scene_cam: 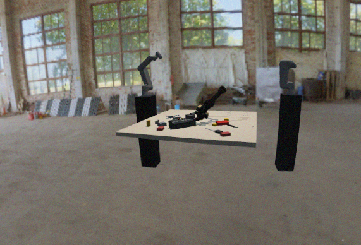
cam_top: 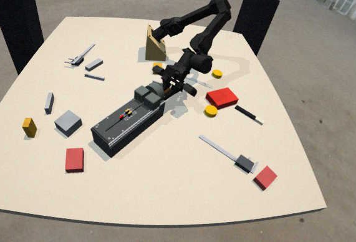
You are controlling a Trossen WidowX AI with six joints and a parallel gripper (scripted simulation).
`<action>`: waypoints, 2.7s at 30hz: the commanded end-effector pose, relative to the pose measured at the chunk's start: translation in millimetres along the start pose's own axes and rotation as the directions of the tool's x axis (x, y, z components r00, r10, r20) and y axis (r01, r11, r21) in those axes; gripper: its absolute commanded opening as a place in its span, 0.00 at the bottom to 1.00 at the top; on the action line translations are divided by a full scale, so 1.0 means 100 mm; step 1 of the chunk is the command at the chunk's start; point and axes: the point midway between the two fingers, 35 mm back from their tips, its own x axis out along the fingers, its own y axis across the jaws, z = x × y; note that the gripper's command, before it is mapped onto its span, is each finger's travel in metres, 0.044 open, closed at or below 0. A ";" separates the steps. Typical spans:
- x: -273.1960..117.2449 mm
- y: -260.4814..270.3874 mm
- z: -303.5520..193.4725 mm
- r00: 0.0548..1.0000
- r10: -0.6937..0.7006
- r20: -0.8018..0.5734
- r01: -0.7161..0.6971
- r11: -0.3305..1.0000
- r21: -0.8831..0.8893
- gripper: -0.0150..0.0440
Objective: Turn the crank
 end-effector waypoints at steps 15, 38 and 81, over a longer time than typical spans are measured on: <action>-0.14 0.22 0.13 1.000 0.010 0.004 -0.010 1.000 0.000 0.25; -0.35 0.18 0.34 1.000 0.009 0.005 -0.009 1.000 0.000 0.25; -0.42 -0.18 0.42 1.000 0.006 0.005 -0.006 1.000 -0.001 0.25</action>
